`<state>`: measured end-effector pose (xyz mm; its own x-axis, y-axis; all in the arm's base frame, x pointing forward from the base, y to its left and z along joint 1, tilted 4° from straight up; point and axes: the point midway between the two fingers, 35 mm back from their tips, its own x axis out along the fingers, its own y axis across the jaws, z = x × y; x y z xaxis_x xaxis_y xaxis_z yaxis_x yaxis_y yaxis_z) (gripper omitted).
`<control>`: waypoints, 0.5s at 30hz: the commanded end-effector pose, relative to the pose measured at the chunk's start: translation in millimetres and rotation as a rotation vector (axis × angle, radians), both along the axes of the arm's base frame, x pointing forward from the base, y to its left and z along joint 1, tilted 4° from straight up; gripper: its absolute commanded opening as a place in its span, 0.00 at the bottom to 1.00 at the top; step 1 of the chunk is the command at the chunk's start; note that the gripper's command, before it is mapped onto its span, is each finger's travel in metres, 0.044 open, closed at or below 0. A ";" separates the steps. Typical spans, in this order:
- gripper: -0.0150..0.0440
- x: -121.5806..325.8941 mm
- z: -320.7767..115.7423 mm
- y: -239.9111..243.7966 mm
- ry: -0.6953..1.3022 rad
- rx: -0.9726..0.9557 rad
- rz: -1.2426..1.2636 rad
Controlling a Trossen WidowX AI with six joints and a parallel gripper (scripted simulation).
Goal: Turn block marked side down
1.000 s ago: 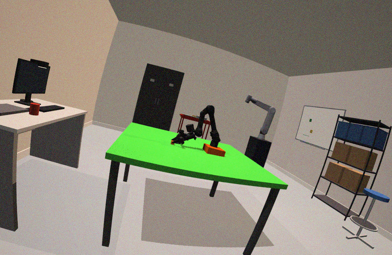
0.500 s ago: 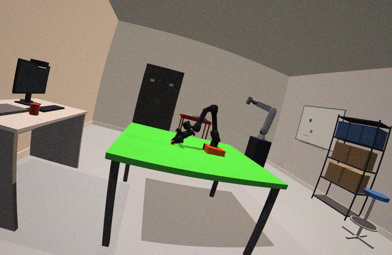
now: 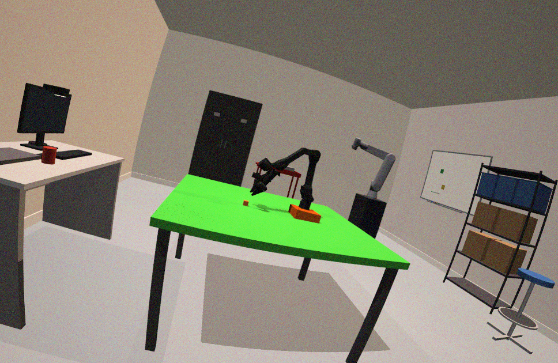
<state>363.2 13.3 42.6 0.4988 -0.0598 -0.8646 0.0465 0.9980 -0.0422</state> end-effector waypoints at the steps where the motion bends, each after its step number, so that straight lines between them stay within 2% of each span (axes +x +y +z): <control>1: 1.00 -2.7 5.1 0.8 0.024 0.009 -0.004; 15: 1.00 33.6 19.1 1.1 0.432 0.027 -0.017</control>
<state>392.9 14.3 61.8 0.1704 -0.0477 -0.9842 0.0407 0.9983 -0.0413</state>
